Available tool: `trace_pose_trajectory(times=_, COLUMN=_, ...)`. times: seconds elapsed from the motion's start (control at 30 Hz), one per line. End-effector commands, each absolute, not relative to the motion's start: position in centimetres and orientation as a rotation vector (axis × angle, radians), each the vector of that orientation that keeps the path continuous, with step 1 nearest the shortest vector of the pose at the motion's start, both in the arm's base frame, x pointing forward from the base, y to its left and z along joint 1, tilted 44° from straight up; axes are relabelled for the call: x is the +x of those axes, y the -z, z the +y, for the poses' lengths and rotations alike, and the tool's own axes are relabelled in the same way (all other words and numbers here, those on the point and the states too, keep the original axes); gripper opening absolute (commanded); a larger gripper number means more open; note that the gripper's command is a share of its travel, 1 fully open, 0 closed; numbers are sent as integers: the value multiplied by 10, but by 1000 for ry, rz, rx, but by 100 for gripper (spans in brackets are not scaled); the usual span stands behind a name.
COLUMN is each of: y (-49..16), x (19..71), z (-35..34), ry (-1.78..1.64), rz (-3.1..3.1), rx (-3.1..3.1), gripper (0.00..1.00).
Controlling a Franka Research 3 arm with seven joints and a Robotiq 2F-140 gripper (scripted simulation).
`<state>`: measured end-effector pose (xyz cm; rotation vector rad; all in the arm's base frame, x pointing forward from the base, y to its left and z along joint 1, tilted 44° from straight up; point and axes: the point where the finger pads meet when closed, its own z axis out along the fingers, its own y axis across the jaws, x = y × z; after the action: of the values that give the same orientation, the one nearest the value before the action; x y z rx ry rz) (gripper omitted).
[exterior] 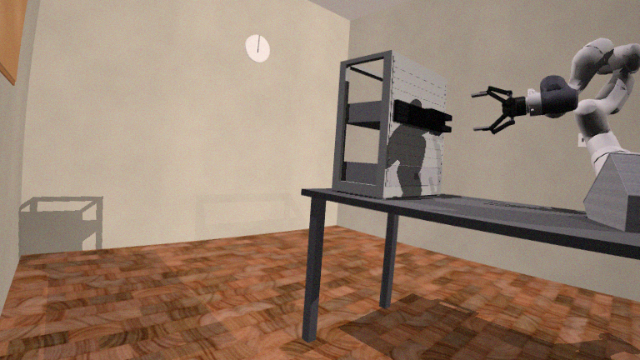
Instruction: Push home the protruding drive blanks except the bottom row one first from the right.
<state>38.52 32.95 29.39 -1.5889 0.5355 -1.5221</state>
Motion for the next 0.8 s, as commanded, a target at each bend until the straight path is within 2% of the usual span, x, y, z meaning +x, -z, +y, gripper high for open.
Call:
trace_pose_trajectory(times=0.0, y=-294, x=386, z=330, ry=1552, rz=506, rx=-1607, gripper=100)
trace_pose_trajectory(times=0.77, y=-299, x=393, z=325, ry=1802, rz=263, rx=-1728, gripper=100)
